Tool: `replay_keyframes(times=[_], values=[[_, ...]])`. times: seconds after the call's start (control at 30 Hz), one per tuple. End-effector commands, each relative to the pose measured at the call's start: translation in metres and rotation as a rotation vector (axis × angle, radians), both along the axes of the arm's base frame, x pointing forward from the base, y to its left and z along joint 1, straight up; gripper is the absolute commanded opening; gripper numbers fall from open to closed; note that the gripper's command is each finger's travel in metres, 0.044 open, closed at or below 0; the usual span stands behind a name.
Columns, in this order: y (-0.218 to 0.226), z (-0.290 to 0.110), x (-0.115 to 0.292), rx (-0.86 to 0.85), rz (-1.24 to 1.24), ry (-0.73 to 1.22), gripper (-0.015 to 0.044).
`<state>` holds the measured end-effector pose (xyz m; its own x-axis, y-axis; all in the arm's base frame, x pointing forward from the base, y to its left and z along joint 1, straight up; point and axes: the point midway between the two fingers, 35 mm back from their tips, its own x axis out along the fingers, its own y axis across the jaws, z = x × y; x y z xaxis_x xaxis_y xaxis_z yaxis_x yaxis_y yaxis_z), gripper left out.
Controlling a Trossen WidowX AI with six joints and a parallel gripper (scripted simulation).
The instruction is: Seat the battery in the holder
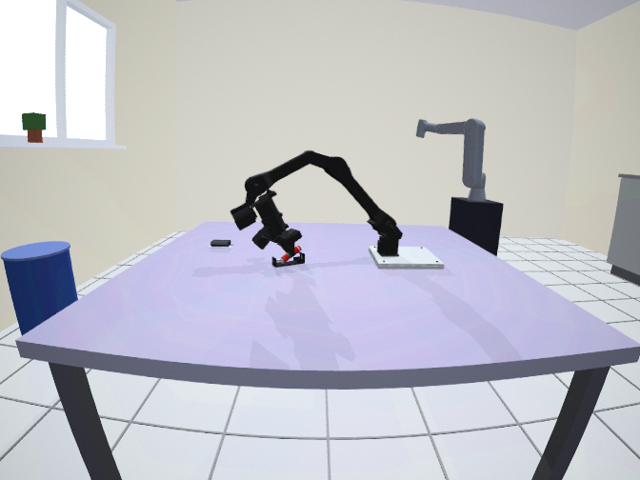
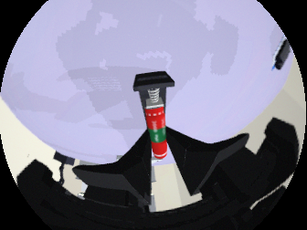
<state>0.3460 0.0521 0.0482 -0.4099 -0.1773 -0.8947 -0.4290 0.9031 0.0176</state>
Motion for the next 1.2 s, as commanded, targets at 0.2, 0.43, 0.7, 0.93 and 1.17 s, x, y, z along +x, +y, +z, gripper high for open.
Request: replay_keyframes(times=[0.2,0.43,0.7,0.93,1.17], values=[[0.003,-0.002,0.008,0.000,0.000,-0.016,0.0063],[0.006,-0.001,0.014,0.003,0.001,-0.031,0.0063],[0.007,-0.001,0.017,0.008,0.002,-0.045,0.0063],[0.007,-0.002,0.017,0.021,-0.001,-0.070,0.0063],[0.007,-0.003,0.016,0.035,-0.003,-0.096,0.0063]])
